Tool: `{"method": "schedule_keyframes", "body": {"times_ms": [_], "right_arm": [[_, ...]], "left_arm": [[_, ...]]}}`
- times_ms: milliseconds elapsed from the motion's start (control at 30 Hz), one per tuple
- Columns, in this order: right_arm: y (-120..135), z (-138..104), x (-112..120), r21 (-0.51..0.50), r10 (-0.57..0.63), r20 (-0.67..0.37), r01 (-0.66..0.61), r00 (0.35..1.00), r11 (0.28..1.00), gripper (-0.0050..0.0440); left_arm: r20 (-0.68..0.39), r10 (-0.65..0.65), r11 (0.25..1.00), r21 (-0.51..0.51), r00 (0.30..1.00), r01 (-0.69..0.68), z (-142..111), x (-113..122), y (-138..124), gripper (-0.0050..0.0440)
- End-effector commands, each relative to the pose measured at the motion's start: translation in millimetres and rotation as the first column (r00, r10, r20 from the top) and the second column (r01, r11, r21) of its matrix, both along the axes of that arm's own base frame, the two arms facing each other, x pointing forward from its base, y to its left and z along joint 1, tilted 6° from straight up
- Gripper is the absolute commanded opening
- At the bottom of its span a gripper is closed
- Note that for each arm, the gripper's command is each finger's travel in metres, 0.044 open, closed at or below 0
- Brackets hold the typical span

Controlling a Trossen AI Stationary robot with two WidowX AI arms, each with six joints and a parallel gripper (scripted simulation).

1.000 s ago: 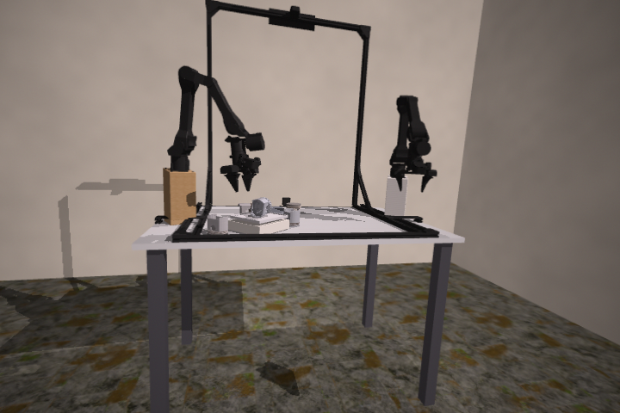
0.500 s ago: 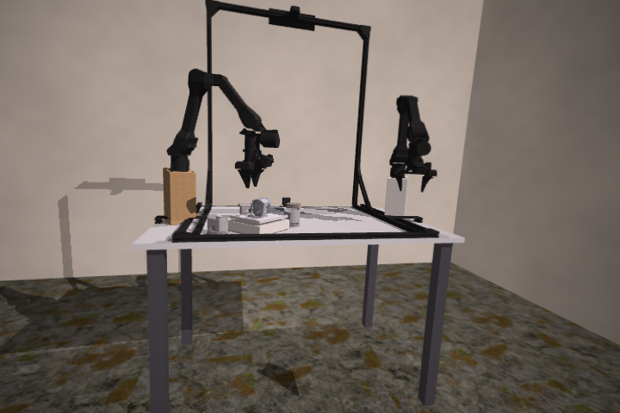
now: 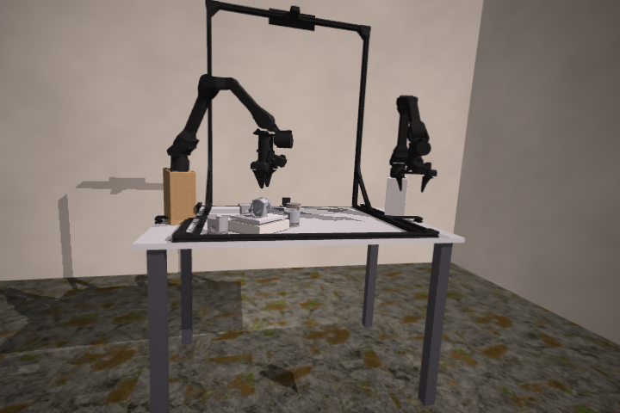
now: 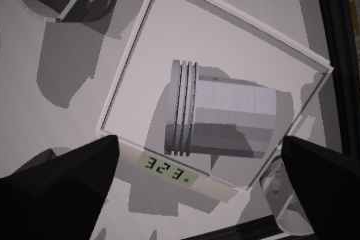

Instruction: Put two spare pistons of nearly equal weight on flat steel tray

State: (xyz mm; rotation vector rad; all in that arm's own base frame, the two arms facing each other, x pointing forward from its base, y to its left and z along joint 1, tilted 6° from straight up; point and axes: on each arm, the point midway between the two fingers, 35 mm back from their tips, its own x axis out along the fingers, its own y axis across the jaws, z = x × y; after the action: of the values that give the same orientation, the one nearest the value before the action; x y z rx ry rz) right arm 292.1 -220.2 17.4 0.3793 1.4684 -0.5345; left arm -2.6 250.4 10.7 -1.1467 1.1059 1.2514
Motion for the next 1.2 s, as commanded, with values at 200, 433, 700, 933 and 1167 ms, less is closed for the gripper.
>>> {"method": "schedule_keyframes", "body": {"times_ms": [200,433,700,933,1167], "right_arm": [[-0.4,-2.9,1.3,0.024,0.228,-0.067,-0.227,0.971,0.974,0.0378],[-0.4,-2.9,1.3,0.044,0.375,-0.104,-0.372,0.921,0.927,0.0378],[-0.4,-2.9,1.3,0.074,0.534,-0.143,-0.529,0.833,0.845,0.0378],[-0.4,-2.9,1.3,0.11,0.676,-0.176,-0.668,0.716,0.736,0.0378],[-0.4,-2.9,1.3,0.139,0.763,-0.194,-0.752,0.617,0.644,0.0378]], "left_arm": [[0.002,-0.002,1.0,0.0,1.0,0.002,0.1,0.3,-0.1,0.044],[0.002,-0.002,1.0,0.0,1.0,0.002,0.1,0.3,-0.1,0.044],[0.002,-0.002,1.0,0.0,1.0,0.002,0.1,0.3,-0.1,0.044],[0.002,-0.002,1.0,0.0,1.0,0.002,0.1,0.3,-0.1,0.044],[0.002,-0.002,1.0,0.0,1.0,0.002,0.1,0.3,-0.1,0.044]]}}
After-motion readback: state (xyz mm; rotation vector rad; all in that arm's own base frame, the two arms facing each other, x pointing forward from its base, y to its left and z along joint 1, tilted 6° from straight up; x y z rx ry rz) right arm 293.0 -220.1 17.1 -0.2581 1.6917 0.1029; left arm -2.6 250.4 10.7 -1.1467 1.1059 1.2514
